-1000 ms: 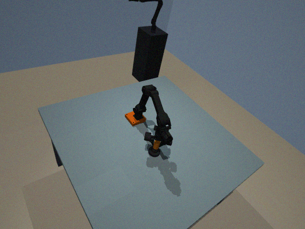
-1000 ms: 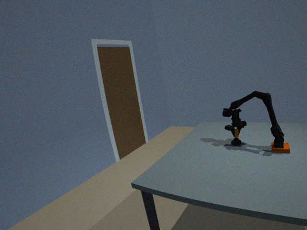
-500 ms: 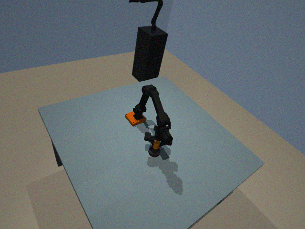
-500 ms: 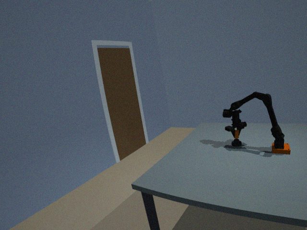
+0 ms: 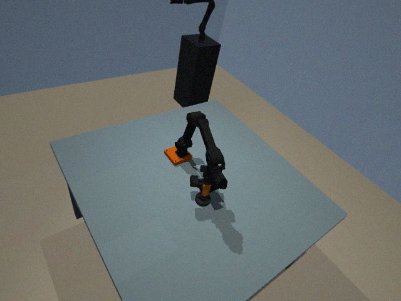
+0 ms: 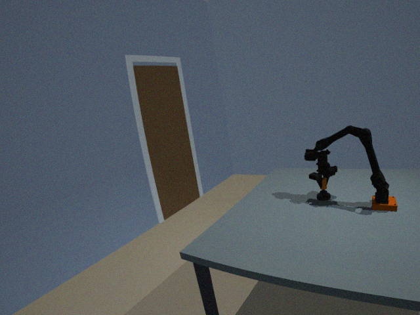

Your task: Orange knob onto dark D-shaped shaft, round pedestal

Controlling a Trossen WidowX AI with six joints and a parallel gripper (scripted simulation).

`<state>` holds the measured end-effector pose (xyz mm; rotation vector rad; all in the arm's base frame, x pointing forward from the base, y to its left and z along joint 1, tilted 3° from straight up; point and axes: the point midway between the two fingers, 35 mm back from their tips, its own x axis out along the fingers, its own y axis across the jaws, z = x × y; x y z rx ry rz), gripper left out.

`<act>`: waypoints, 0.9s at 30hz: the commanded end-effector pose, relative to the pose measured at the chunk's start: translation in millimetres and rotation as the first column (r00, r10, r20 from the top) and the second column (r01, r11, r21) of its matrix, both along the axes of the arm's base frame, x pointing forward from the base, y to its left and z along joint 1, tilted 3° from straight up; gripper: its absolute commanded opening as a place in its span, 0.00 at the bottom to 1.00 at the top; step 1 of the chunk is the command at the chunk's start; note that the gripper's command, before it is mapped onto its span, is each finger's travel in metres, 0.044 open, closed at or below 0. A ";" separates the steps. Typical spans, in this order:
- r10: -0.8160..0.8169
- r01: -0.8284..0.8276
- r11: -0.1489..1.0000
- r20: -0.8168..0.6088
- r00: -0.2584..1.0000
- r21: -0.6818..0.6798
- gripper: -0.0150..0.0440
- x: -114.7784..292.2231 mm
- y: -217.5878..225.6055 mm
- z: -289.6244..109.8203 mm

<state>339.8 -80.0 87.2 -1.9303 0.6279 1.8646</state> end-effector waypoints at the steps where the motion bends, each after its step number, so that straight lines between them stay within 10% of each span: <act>1: 0.054 -0.054 0.999 -0.002 0.999 -0.003 0.25 -0.4 -0.3 0.4; 27: 0.054 -0.054 0.999 -0.002 0.999 -0.003 0.25 0.1 -0.5 -3.6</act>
